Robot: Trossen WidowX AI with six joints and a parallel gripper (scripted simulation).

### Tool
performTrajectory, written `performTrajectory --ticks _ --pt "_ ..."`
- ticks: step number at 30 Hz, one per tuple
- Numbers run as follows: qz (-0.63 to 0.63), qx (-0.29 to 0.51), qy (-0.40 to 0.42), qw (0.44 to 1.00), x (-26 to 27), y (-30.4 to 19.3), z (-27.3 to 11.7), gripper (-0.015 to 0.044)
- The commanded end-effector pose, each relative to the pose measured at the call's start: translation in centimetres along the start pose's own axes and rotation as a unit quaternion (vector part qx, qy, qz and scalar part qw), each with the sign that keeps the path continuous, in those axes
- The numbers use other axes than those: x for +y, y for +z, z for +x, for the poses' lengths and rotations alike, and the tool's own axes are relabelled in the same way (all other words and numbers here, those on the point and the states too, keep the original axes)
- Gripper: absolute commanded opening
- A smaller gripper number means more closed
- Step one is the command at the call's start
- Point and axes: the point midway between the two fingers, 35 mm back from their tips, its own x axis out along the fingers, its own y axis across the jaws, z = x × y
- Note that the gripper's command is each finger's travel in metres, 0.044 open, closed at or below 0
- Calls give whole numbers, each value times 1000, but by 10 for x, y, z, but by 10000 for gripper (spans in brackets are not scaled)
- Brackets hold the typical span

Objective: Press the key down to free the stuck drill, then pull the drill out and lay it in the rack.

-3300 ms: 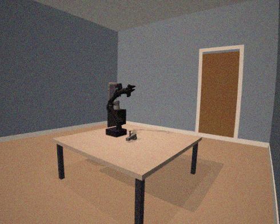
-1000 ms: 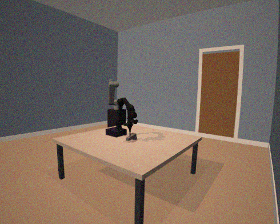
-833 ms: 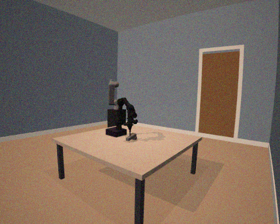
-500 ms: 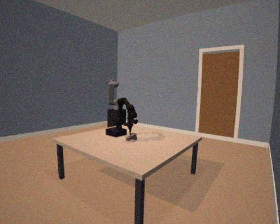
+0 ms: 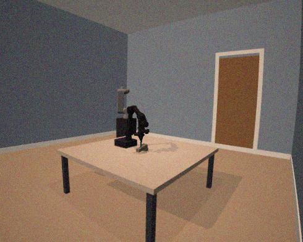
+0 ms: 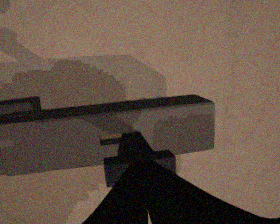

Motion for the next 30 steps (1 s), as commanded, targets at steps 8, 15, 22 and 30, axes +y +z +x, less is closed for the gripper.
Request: performTrajectory --ticks 8,15,22,30 --pt "3 12 2 1000 -1 -8 12 0" --pt "3 12 2 1000 0 -8 15 0" --pt "3 12 2 1000 0 -9 17 0" --pt "3 12 2 1000 -1 -9 20 0"
